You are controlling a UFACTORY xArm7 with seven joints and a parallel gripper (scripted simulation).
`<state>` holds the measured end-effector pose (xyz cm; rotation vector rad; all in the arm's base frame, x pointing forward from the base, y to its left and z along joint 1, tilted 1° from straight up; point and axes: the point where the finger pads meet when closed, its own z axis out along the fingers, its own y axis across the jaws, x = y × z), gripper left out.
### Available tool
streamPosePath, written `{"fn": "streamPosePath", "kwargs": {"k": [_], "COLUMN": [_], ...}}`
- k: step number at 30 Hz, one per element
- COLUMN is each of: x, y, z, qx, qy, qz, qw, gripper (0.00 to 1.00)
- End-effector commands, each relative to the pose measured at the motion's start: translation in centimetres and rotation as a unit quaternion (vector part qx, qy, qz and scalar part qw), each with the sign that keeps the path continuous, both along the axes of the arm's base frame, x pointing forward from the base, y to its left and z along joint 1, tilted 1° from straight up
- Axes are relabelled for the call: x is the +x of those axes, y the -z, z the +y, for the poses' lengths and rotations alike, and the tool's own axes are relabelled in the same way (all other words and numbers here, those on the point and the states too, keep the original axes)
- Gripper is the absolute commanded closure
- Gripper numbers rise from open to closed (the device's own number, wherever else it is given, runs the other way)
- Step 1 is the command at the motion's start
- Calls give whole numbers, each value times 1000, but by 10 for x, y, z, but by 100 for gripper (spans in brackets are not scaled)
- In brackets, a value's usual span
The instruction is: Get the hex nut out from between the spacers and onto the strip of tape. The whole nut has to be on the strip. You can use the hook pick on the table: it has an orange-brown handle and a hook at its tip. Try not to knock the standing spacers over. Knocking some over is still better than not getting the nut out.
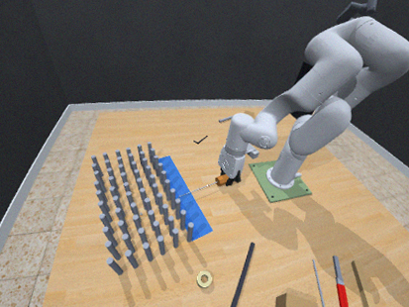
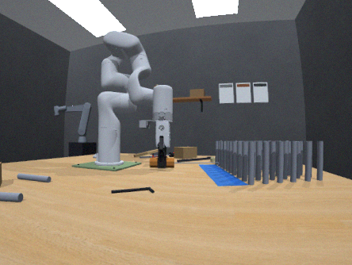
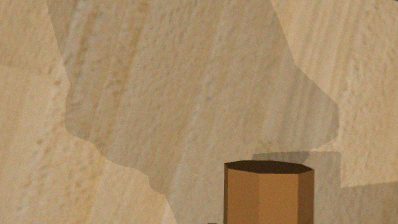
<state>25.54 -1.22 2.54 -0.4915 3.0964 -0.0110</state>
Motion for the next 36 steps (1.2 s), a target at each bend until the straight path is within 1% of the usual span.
{"fn": "streamPosePath", "kwargs": {"k": [1, 20, 27, 29, 36], "x": [2, 4, 19, 19, 44], "y": [0, 0, 0, 0, 0], "z": [0, 1, 6, 6, 14], "qx": [0, 0, 0, 0, 0], "qy": [0, 0, 0, 0, 0], "qz": [-1, -1, -1, -1, -1], "qw": [1000, 1000, 1000, 1000, 1000], "gripper": [100, 100, 100, 100, 100]}}
